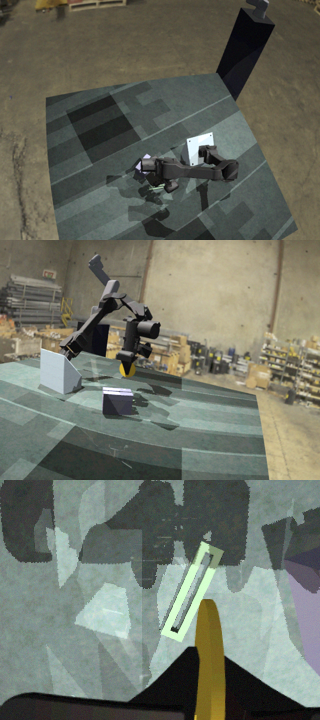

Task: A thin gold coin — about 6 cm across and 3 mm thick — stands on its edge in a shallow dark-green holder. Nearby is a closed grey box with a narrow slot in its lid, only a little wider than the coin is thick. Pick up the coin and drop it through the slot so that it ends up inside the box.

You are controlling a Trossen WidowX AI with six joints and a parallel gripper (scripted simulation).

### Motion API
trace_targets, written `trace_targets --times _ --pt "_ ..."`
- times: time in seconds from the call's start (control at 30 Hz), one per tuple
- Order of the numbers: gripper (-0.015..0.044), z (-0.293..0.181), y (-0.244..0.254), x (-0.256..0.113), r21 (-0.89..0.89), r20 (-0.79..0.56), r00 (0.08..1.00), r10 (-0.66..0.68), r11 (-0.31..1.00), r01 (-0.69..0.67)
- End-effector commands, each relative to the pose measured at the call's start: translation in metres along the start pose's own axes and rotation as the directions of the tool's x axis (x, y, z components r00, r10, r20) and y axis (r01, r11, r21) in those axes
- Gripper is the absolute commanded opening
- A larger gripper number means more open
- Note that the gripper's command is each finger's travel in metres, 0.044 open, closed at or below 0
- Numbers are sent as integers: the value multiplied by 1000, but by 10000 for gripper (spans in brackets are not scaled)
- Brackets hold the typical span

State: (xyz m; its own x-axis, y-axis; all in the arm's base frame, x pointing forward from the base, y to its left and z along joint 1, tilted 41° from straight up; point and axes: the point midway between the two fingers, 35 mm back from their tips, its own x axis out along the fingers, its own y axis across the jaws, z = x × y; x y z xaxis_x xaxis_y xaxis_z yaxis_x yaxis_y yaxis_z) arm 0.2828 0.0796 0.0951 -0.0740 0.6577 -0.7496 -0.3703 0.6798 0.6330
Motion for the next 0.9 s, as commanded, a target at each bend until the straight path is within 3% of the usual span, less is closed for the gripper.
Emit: trace_targets --times 0.0,0.23,0.87 --pt "0 -1 0 -1 -156 -1 1000 -4 988 3" --pt "0 -2 0 -1 -364 -1 1000 -4 931 3" --pt "0 2 -29 -2 -369 -1 1000 -9 929 8"
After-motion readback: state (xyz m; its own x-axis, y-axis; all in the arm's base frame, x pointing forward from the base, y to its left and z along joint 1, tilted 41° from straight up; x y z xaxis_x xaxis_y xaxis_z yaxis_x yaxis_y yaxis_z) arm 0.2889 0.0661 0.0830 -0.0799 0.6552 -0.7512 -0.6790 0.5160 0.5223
